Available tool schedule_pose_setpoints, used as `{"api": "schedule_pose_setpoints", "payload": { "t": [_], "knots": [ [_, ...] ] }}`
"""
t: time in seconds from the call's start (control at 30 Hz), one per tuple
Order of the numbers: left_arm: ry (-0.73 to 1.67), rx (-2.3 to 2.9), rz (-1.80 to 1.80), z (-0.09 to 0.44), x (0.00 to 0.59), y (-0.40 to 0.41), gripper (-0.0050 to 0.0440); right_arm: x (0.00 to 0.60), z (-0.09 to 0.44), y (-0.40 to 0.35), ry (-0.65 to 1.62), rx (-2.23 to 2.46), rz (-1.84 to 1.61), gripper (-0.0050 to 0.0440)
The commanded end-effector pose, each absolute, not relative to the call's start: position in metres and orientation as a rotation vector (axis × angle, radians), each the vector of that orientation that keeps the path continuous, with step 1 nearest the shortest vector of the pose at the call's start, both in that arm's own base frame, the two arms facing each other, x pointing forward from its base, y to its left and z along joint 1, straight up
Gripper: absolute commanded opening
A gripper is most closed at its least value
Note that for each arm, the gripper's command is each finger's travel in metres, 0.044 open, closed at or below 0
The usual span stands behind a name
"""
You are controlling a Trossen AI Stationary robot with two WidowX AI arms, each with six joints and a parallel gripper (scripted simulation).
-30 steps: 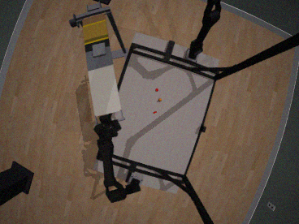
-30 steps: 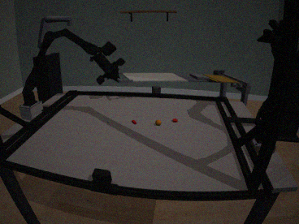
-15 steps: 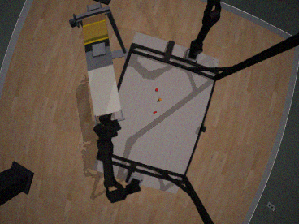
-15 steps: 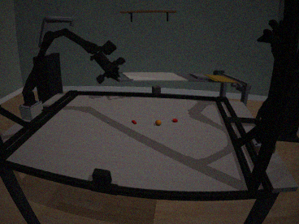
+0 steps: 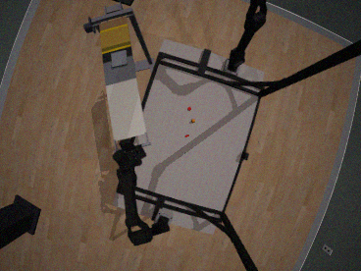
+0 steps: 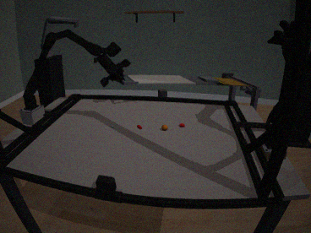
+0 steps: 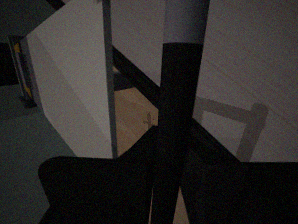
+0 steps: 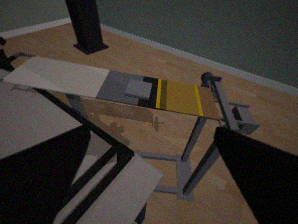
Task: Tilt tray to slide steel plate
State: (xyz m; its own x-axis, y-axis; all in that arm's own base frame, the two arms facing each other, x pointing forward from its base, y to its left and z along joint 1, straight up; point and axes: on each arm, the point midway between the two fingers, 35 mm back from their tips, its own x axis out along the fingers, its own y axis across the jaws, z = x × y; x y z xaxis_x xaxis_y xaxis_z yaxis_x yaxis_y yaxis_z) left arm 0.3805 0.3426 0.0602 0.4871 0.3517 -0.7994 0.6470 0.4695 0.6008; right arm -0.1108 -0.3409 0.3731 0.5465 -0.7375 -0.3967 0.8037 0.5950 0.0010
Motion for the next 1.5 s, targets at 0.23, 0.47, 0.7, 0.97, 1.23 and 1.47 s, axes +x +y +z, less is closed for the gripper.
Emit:
{"api": "schedule_pose_setpoints", "payload": {
  "t": [0.23, 0.47, 0.7, 0.97, 1.23, 1.47],
  "knots": [
    [1.093, 1.134, -0.217, 0.065, 0.380, 0.343, 0.0000, -0.111, 0.373, -0.341, 0.376, 0.189, -0.918, 0.0440],
    [1.098, 1.129, -0.225, 0.060, 0.380, 0.343, 0.0000, -0.111, 0.373, -0.341, 0.376, 0.189, -0.918, 0.0440],
    [1.098, 1.130, -0.224, 0.062, 0.380, 0.343, 0.0000, -0.111, 0.373, -0.341, 0.376, 0.189, -0.918, 0.0440],
    [1.094, 1.133, -0.219, 0.068, 0.380, 0.343, 0.0000, -0.111, 0.373, -0.341, 0.376, 0.189, -0.918, 0.0440],
    [1.091, 1.136, -0.215, 0.073, 0.381, 0.344, 0.0000, -0.111, 0.373, -0.341, 0.376, 0.189, -0.918, 0.0440],
    [1.088, 1.138, -0.211, 0.078, 0.381, 0.344, 0.0000, -0.111, 0.373, -0.341, 0.376, 0.189, -0.918, 0.0440]
  ]
}}
